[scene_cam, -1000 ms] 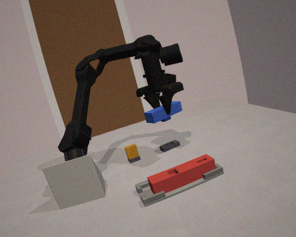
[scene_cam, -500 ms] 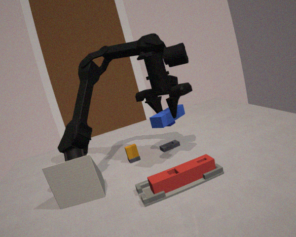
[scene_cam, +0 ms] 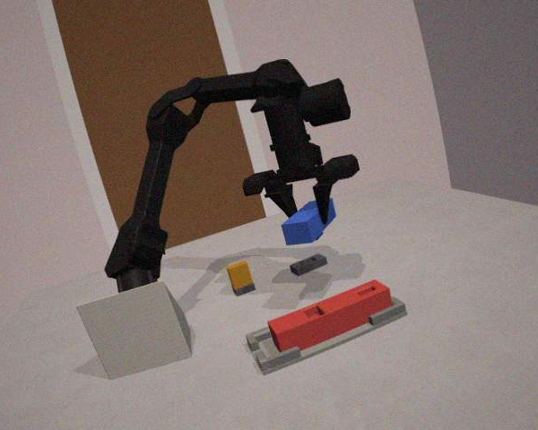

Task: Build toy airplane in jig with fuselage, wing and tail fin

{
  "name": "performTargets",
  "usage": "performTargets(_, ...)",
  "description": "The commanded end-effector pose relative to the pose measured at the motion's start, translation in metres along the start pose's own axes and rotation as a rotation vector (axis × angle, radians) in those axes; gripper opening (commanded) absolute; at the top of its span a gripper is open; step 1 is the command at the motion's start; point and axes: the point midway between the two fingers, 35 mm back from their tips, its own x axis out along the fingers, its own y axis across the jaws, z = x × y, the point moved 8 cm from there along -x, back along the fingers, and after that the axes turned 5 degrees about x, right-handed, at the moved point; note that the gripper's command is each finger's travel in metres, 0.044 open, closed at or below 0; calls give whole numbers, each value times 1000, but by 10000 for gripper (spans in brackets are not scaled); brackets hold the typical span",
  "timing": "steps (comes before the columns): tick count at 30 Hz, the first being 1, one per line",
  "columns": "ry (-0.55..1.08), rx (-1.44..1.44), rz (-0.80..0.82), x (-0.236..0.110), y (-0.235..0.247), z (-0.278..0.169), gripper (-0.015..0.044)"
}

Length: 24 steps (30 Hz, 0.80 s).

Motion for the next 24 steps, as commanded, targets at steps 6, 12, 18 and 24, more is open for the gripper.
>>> performTargets(6, 2, -149, -3, 5, -13, -27, 0)
performTargets(12, 2, -250, -2, 9, -21, -45, 0)
performTargets(18, 0, -353, 1, 13, -27, -64, 0)
performTargets(24, -3, -456, 3, 18, -32, -82, 0)
